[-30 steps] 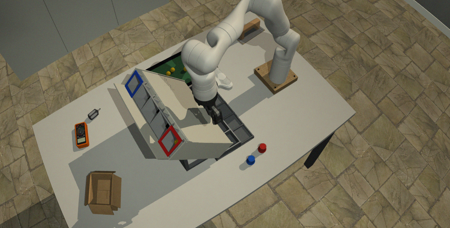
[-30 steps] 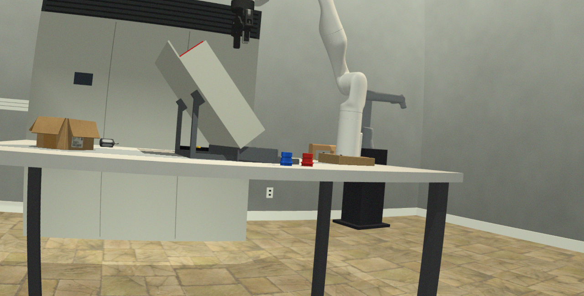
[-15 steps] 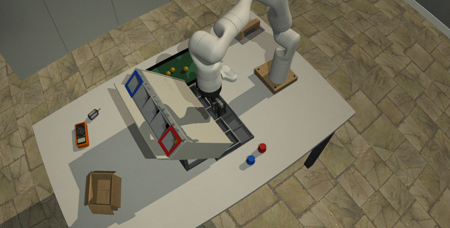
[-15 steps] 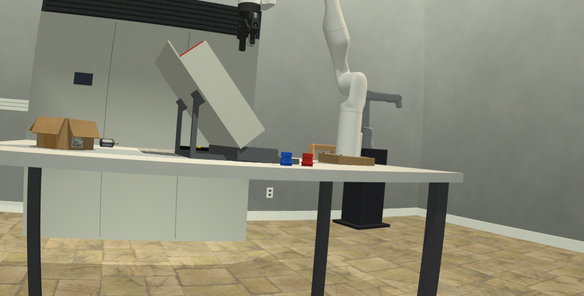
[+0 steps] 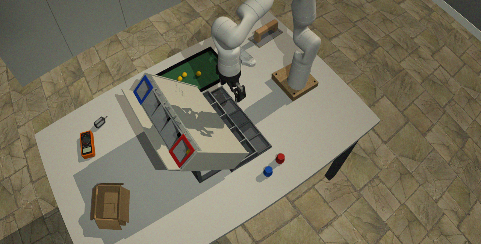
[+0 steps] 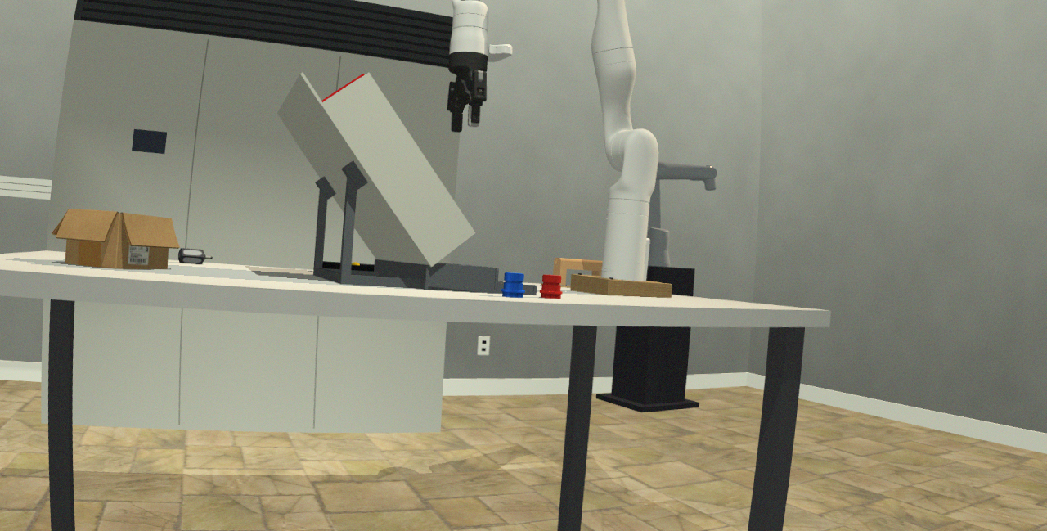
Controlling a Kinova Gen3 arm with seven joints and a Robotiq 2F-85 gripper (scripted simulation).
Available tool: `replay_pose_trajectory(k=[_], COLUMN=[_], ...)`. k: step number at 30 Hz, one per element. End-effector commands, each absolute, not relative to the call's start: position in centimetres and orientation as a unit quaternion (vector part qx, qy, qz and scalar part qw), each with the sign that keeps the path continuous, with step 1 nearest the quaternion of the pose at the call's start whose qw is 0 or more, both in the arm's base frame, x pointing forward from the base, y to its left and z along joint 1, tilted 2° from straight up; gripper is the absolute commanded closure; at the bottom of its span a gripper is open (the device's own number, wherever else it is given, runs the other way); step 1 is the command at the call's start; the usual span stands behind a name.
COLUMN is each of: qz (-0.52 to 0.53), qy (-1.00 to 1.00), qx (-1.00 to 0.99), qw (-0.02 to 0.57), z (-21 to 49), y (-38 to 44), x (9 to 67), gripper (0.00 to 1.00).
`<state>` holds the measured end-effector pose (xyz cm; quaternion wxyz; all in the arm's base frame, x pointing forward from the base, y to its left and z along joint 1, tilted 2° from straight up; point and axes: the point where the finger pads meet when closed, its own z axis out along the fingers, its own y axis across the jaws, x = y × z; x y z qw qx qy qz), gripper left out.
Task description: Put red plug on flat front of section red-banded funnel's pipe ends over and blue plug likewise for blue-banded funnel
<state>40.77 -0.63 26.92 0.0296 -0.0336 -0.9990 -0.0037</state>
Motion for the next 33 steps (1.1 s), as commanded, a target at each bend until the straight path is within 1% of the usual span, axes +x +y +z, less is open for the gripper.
replay_pose_trajectory(k=[1, 33], qz=[-0.003, -0.001], qy=[-0.999, -0.999], qx=[-0.035, -0.038], qw=[0.033, 0.037], z=[25.75, 25.72], y=[-4.10, -4.06], x=[37.45, 37.44], gripper=[0.00, 0.00])
